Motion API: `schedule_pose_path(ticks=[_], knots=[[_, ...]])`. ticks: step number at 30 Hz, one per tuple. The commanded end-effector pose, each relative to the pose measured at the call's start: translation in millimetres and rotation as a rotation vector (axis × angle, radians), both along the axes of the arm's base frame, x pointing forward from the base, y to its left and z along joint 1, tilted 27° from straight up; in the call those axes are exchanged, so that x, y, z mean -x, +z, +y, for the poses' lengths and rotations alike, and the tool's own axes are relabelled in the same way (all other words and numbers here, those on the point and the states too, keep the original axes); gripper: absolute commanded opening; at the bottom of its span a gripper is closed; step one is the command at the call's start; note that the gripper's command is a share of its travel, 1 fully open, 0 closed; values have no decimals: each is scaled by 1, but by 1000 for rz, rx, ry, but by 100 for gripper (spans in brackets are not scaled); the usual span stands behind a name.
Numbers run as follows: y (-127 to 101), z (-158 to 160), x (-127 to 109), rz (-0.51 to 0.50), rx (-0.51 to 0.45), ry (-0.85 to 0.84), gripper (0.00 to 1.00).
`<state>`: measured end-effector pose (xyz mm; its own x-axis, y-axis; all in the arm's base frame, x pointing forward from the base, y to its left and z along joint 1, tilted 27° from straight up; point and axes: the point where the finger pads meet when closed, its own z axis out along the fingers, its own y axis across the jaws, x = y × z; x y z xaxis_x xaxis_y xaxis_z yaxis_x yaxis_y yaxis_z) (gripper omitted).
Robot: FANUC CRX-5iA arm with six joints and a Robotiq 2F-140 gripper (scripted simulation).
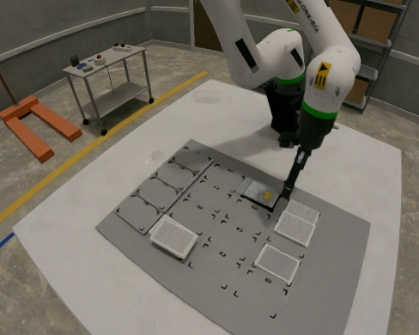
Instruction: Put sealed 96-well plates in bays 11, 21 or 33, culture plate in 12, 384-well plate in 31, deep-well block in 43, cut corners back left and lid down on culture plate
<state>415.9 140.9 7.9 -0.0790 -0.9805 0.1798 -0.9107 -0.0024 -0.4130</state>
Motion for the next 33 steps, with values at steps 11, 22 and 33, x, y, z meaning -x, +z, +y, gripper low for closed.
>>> schedule_pose_path(ticks=[11, 22, 33], knots=[[9, -46, 3, -1, -1, 1, 100], [17, -89, 7, -1, -1, 1, 100], [24, -124, 10, -1, -1, 1, 100]])
